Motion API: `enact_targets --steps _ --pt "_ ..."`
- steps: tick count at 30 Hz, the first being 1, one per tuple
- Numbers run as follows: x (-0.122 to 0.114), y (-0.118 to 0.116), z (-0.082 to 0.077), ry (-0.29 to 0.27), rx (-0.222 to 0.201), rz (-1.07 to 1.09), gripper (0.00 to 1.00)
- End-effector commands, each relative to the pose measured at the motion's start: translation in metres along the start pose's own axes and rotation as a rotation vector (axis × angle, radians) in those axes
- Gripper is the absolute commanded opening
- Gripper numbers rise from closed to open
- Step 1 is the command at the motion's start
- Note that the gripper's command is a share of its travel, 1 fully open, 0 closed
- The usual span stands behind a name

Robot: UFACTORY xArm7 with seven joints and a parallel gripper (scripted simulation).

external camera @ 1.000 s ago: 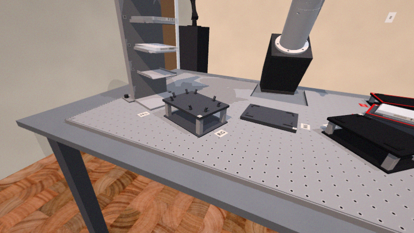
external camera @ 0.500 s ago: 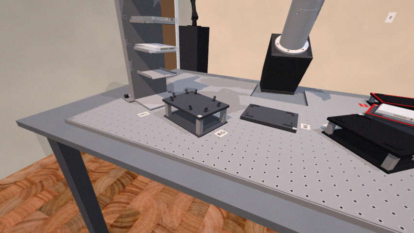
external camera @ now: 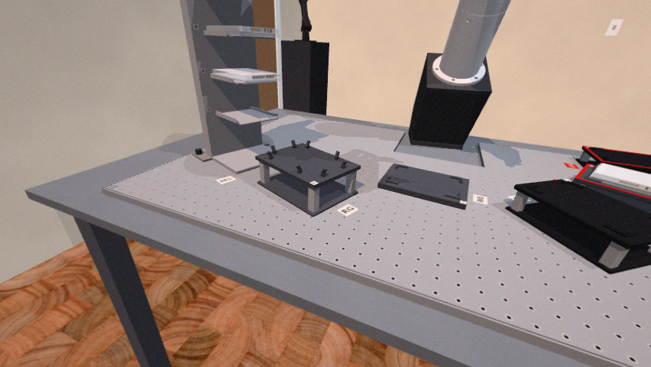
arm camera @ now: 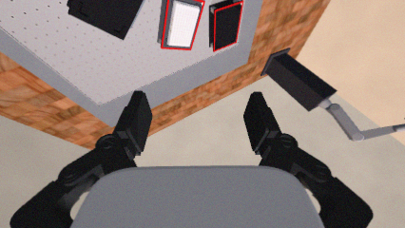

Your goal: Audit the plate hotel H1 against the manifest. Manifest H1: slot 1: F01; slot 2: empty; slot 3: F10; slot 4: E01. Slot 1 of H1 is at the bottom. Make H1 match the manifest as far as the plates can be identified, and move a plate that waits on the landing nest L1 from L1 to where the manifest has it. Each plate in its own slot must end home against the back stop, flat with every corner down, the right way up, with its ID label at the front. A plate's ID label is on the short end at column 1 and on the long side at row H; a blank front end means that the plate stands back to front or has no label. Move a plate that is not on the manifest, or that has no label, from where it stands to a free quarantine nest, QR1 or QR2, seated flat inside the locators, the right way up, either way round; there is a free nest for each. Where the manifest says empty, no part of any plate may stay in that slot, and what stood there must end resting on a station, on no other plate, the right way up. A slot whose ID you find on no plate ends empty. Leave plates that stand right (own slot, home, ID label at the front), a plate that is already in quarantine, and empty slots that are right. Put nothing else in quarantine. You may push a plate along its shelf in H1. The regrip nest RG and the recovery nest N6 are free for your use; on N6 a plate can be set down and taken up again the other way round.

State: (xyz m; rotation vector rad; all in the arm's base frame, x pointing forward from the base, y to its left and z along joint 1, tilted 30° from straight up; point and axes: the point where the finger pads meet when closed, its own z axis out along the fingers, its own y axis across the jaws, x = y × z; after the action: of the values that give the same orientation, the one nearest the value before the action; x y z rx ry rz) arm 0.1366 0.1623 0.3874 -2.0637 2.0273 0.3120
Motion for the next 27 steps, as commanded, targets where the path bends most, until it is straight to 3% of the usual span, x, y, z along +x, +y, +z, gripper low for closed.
enact_targets --steps 1,5,7,14,16,25,27 --pt "0.001 -0.013 0.001 -0.015 0.016 0.003 1.00" --pt "0.004 -0.028 0.004 -0.015 0.016 0.003 1.00" --pt "0.007 -0.038 0.005 -0.041 0.059 0.016 1.00" --pt "0.016 -0.062 0.008 -0.041 0.060 0.016 1.00" --pt "0.020 -0.071 0.009 -0.060 0.107 0.031 1.00" --pt "0.032 -0.094 0.012 -0.059 0.107 0.031 1.00" --pt "0.038 -0.102 0.013 -0.071 0.159 0.047 1.00"
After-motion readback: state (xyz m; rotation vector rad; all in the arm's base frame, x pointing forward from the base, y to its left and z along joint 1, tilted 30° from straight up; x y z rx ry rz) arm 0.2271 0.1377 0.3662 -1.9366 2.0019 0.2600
